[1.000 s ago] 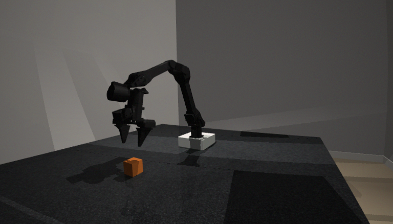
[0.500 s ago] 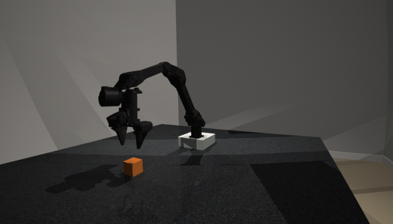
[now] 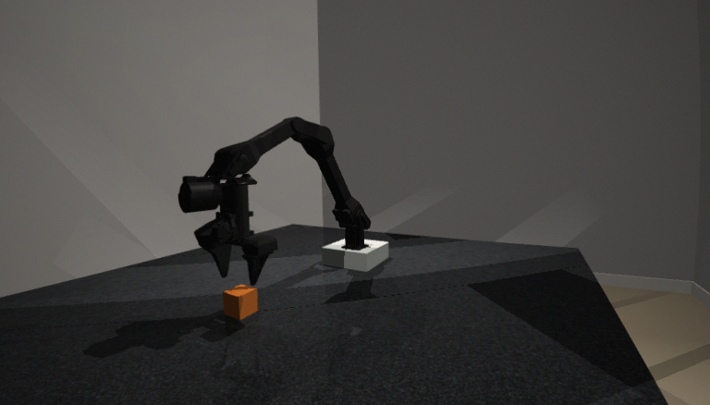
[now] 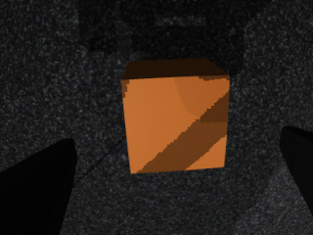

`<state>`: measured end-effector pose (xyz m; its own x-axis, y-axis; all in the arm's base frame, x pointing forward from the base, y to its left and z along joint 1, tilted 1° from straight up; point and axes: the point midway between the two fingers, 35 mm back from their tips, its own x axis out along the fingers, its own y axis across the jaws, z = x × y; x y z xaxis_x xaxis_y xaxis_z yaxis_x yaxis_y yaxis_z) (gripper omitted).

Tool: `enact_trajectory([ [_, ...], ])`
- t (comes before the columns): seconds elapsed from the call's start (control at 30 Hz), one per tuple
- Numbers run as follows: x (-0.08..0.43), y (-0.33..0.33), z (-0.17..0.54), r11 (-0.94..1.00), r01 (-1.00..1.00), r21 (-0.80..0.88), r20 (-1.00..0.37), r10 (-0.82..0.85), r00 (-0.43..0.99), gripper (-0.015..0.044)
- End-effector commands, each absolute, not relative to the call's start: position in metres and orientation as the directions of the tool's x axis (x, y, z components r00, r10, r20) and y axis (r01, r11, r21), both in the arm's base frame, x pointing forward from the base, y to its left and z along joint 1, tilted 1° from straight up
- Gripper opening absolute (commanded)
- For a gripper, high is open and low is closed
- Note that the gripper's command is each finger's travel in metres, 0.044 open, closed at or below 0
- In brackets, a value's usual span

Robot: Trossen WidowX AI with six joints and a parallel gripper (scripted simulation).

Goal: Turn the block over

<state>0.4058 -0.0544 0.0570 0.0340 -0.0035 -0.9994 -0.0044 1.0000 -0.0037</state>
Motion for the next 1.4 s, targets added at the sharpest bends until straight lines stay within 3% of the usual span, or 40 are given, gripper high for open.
enact_trajectory([
  [0.0,0.404,-0.055,0.050,1.000,0.000,-0.005,-1.000,-0.005,0.019,0.0440],
  [0.9,0.404,-0.055,0.014,1.000,0.000,-0.005,-1.000,-0.005,0.018,0.0440],
  [1.17,0.404,-0.055,0.014,1.000,0.000,-0.005,-1.000,-0.005,0.018,0.0230],
  [1.37,0.404,-0.055,0.014,1.000,0.000,-0.005,-1.000,-0.005,0.018,0.0190],
])
